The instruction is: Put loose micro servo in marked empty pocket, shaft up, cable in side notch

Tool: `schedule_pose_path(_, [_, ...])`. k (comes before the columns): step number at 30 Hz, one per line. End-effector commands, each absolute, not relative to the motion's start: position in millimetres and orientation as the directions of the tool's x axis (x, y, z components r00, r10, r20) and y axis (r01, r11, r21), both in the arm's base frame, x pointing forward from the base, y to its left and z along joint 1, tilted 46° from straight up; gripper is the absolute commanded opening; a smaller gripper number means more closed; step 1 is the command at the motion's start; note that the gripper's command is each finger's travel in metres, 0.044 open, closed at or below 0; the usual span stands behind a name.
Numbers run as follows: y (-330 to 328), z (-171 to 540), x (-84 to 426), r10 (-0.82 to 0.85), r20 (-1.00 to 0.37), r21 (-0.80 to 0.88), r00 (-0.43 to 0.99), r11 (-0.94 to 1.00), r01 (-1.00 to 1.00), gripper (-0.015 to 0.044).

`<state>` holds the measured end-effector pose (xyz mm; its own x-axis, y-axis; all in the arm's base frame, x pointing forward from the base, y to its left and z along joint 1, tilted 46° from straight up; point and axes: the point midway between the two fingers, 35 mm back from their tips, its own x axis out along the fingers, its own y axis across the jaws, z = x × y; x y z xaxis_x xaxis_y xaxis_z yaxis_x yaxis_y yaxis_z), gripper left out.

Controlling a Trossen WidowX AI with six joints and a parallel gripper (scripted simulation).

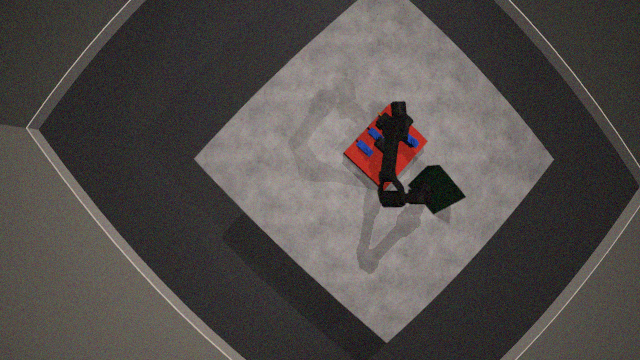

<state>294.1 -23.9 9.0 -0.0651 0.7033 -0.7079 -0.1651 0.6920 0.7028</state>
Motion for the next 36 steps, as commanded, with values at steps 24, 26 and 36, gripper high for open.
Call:
schedule_pose_path(24, [-42, -15, 300, 0.706, -0.705, 0.706, -0.068, 0.690, -0.159, 0.0000])
schedule_pose_path(26, [-45, -17, 301, 0.706, -0.705, 0.706, -0.068, 0.690, -0.159, 0.0000])
schedule_pose_path(36, [-56, -29, 304, 0.705, -0.706, 0.705, -0.067, 0.691, -0.159, 0.0000])
